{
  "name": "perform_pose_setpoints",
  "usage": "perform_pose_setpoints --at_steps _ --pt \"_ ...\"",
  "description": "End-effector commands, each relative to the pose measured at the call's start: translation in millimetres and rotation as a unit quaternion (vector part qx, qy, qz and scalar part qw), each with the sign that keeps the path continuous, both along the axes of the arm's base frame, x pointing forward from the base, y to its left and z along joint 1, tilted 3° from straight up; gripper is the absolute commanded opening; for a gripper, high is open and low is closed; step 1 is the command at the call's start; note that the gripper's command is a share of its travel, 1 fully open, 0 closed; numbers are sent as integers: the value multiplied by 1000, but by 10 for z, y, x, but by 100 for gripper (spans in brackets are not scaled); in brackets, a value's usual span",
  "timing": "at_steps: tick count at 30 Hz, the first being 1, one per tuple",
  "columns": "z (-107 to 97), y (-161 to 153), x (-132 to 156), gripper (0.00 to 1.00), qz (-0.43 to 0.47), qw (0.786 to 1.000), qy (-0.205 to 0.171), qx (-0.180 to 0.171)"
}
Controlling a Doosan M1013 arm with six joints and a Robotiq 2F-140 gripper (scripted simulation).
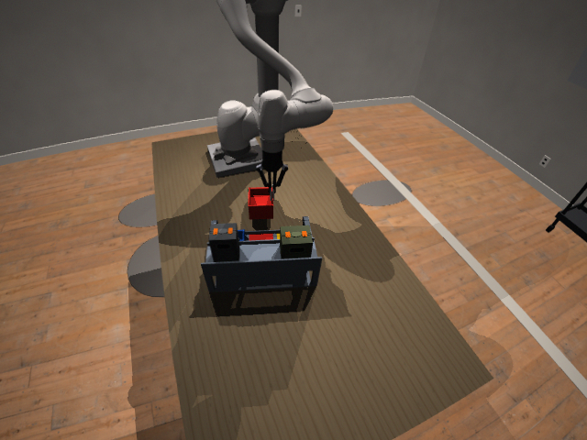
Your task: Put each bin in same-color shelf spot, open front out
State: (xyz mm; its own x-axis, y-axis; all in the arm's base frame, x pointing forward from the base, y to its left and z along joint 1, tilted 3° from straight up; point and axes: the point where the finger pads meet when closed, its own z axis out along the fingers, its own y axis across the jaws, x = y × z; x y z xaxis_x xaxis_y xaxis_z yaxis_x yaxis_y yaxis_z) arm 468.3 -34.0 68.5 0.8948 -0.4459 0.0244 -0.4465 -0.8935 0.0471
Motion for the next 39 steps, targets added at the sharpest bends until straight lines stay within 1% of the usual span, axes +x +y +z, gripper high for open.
perform_pose_setpoints --at_steps 1,29,39 --pt "2 -49 -15 10 4 1000 0 0" --pt "3 -85 -23 10 7 1000 0 0" --pt "7 -148 109 10 7 1000 0 0"
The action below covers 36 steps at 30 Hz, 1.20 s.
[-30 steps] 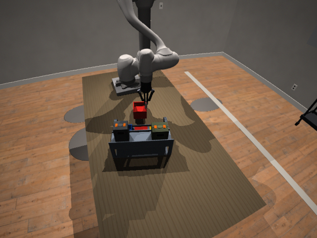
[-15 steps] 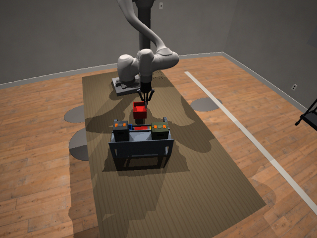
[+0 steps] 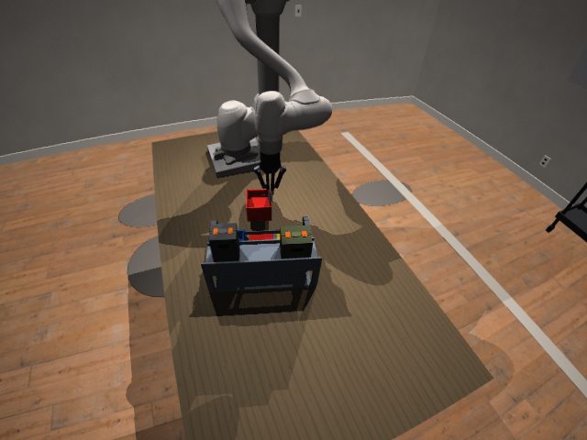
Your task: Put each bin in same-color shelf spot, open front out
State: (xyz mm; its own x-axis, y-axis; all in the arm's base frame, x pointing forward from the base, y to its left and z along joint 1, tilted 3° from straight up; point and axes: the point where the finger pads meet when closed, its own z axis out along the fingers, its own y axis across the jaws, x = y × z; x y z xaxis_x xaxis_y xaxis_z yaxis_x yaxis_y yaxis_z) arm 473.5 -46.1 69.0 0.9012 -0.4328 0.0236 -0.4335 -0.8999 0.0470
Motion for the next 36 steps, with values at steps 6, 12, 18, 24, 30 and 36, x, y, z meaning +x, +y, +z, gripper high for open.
perform_pose_setpoints --at_steps 6,12,18,24,30,36 --pt "4 -69 145 10 0 1000 0 0" --pt "7 -120 250 10 0 1000 0 0" --pt "8 -135 281 10 0 1000 0 0" --pt "8 -135 282 10 0 1000 0 0" --pt "8 -135 282 10 0 1000 0 0" --pt "9 -136 283 10 0 1000 1 0"
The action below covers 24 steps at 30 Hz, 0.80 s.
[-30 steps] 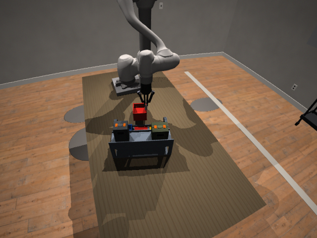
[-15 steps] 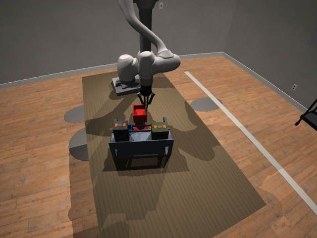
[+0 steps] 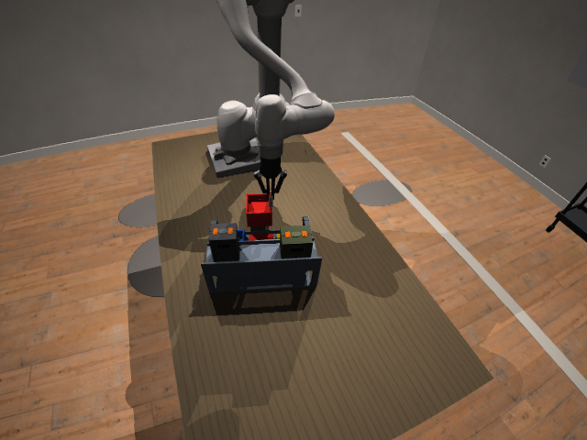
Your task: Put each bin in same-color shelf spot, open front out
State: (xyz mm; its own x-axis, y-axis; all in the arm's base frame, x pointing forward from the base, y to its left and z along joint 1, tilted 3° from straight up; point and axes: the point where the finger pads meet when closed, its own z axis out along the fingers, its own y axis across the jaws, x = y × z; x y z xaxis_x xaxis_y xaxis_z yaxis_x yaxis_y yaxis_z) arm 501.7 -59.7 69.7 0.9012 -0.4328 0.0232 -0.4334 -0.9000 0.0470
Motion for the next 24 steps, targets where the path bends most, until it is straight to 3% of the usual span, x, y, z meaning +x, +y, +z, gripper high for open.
perform_pose_setpoints --at_steps 1,24 --pt "1 0 1 10 0 1000 1 0" --pt "51 -20 48 10 -3 998 51 24"
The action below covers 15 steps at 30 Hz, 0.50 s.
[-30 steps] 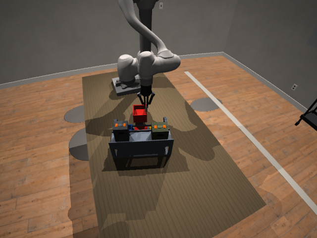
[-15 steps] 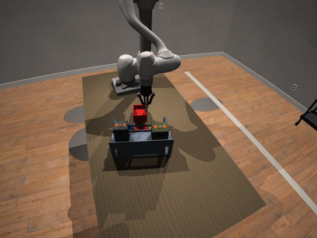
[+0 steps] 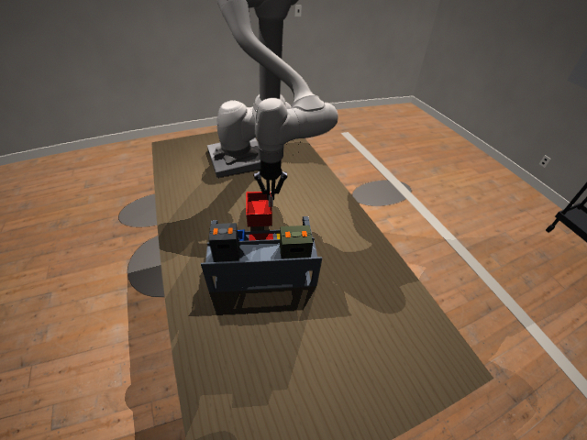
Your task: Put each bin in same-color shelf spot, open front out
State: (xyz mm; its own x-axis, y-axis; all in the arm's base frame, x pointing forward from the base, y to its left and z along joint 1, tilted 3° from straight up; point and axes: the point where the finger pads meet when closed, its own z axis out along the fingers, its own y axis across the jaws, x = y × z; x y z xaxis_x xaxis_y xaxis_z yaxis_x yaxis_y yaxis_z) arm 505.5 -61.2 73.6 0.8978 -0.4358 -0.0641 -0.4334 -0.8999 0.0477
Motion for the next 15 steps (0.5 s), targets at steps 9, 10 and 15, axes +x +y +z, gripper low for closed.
perform_pose_setpoints --at_steps 9,10,15 --pt "44 -17 40 10 -2 999 43 21" --pt "46 -18 43 10 -2 999 46 22" --pt "54 -21 50 10 -3 998 54 25"
